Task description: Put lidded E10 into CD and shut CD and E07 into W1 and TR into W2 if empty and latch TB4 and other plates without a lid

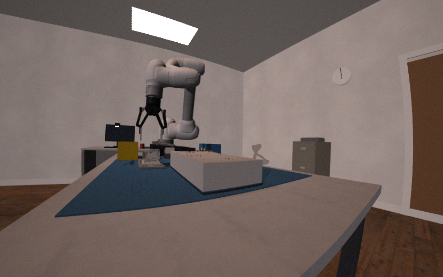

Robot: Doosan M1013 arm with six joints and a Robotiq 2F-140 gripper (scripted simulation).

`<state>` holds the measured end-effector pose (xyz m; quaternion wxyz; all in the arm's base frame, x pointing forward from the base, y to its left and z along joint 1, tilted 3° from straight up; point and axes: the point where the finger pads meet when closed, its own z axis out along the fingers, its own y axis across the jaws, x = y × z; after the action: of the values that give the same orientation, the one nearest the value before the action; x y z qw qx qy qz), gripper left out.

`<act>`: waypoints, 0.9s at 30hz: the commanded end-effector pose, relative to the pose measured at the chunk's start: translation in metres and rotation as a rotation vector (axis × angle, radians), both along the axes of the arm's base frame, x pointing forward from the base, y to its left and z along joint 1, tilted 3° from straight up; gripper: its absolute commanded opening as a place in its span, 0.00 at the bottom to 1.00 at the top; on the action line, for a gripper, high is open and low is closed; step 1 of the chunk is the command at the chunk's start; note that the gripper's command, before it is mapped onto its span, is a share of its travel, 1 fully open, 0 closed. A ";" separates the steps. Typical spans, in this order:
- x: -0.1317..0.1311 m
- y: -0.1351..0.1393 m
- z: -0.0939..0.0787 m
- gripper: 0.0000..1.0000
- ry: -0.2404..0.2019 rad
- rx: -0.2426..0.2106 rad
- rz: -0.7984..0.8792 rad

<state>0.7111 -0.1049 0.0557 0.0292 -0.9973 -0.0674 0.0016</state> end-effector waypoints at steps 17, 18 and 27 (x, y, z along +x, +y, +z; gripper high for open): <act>0.000 0.001 -0.022 0.66 0.000 0.000 0.000; 0.000 0.001 -0.023 0.66 0.000 0.000 0.000; 0.000 0.002 -0.035 0.66 0.000 0.000 0.000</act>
<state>0.7109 -0.1031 0.0239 0.0292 -0.9973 -0.0674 0.0016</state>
